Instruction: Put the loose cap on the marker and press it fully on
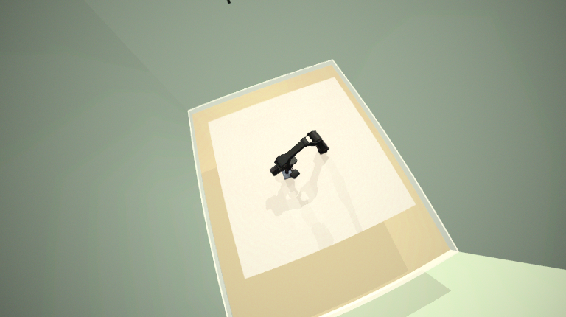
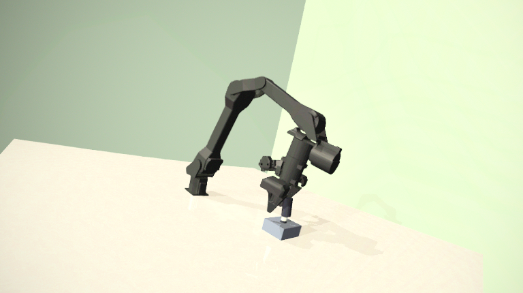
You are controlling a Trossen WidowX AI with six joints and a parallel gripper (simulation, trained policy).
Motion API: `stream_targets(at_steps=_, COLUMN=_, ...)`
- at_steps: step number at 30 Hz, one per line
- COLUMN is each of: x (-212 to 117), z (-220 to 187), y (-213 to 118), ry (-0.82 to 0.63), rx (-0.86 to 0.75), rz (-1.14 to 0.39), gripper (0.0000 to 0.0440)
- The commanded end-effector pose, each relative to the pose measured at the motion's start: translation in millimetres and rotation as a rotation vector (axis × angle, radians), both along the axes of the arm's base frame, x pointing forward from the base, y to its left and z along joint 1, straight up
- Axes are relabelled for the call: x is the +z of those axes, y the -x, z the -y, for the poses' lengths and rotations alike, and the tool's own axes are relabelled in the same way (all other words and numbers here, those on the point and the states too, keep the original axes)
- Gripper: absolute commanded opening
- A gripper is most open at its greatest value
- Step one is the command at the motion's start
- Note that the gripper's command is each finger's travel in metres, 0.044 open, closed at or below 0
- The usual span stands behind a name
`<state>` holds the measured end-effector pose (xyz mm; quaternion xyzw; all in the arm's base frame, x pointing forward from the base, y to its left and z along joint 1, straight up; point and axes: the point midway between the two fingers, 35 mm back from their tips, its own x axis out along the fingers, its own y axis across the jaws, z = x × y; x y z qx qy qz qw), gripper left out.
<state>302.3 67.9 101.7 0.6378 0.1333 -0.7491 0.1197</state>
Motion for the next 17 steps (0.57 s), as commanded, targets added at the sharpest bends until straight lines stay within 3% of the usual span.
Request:
stream_targets(at_steps=1, x=3.0, z=-0.2, y=3.6, ry=-0.010, rx=0.013, rz=0.012, gripper=0.0406)
stream_targets(at_steps=3, x=5.6, z=-0.3, y=2.7, ry=-0.014, rx=0.015, rz=0.029, gripper=0.0440)
stream_targets(at_steps=17, x=47.0, z=1.2, y=-4.0, ry=-0.037, rx=0.020, rz=0.145, gripper=0.0440)
